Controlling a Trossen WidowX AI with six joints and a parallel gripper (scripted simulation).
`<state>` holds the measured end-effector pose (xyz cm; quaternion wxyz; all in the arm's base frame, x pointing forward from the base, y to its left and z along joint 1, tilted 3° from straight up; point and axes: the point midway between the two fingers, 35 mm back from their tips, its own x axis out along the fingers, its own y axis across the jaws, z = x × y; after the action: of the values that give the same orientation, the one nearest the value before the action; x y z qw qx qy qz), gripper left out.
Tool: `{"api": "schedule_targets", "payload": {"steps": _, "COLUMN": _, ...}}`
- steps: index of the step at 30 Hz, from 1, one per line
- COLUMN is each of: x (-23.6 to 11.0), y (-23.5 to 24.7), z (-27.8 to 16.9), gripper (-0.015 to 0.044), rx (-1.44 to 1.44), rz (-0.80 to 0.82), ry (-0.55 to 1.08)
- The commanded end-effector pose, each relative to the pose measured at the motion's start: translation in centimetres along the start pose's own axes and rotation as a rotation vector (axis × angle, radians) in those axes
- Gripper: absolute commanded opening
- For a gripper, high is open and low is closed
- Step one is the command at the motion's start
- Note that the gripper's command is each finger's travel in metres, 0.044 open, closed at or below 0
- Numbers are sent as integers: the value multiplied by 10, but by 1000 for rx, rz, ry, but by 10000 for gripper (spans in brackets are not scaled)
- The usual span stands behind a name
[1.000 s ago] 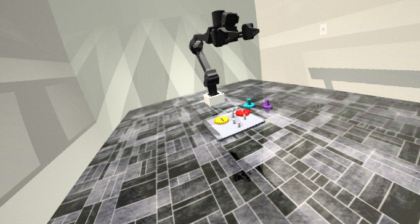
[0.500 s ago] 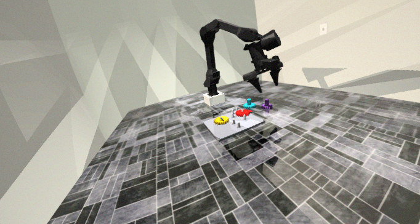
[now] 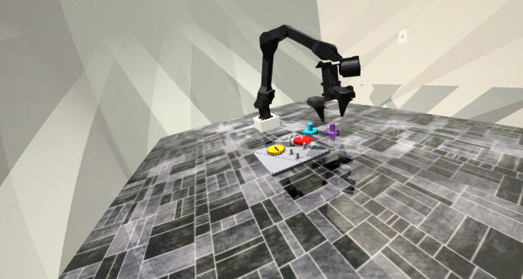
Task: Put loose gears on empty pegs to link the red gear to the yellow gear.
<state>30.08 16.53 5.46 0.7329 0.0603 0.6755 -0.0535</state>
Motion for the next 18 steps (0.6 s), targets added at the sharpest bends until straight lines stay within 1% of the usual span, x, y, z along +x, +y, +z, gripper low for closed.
{"api": "schedule_targets", "payload": {"steps": 1, "x": 6, "y": -2, "z": -2, "gripper": 440, "rx": 4, "rz": -11, "ry": 10}}
{"api": "schedule_targets", "payload": {"steps": 18, "x": 32, "y": -2, "z": -2, "gripper": 440, "rx": 4, "rz": -11, "ry": 10}}
